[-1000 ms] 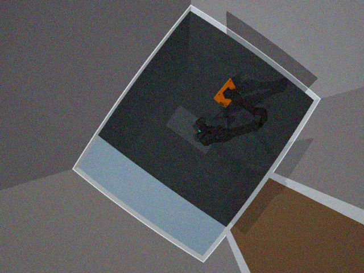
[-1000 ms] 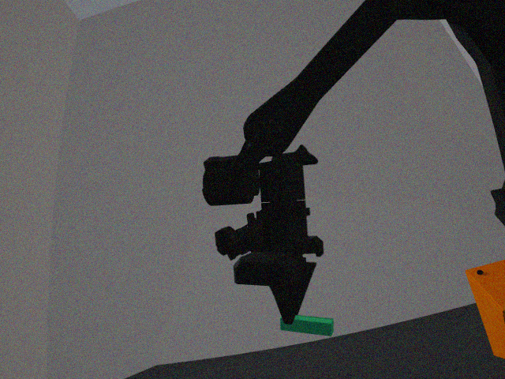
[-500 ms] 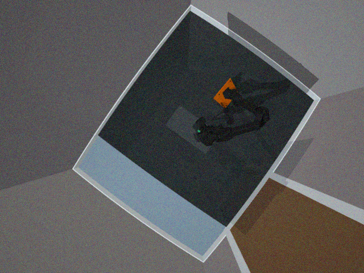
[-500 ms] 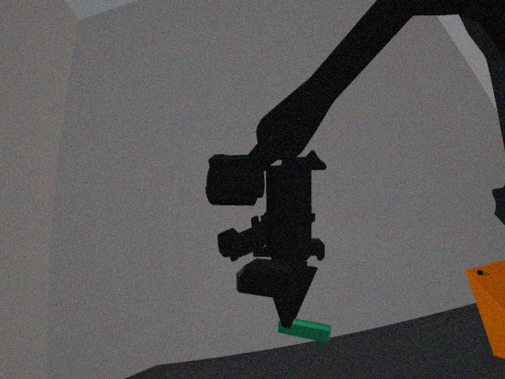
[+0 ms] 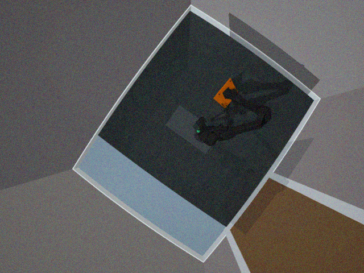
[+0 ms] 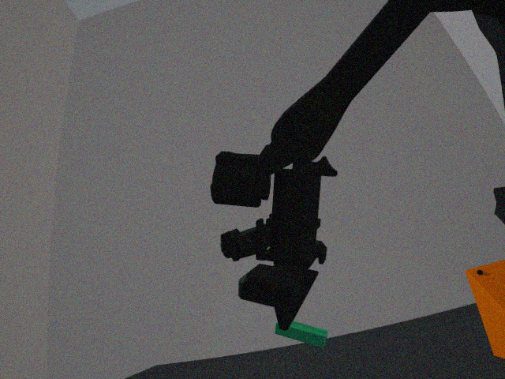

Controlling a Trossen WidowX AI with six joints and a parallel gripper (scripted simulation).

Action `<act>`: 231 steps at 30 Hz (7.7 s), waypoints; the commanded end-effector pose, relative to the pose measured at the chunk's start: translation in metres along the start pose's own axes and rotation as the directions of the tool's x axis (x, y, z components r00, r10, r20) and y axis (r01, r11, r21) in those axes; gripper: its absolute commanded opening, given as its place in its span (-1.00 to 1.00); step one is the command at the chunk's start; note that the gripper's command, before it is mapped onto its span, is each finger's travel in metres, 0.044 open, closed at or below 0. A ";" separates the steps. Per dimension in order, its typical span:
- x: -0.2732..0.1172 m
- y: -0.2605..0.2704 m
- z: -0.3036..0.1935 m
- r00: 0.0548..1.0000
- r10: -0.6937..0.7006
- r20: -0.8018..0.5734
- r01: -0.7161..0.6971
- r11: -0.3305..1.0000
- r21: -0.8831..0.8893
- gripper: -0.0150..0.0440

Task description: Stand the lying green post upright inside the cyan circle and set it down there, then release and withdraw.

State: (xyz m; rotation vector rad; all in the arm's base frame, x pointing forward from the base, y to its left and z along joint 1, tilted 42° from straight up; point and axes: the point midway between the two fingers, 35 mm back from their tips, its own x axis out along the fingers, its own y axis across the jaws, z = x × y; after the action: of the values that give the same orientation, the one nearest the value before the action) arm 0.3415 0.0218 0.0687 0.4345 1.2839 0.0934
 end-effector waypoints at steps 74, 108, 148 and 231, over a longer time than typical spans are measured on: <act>-0.006 0.008 0.000 0.869 -0.069 0.489 0.029 0.996 0.090 -0.42; -0.022 0.013 -0.008 0.735 -0.045 0.676 -0.068 0.988 0.140 -0.42; -0.050 0.013 -0.026 0.533 -0.004 0.846 -0.258 0.952 0.166 -0.42; 0.036 0.047 -0.073 0.500 0.009 0.866 -0.298 0.940 0.162 -0.42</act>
State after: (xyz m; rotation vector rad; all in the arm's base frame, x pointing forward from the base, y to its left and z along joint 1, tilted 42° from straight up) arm 0.2918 0.0909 0.0442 0.7398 0.2295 -0.1583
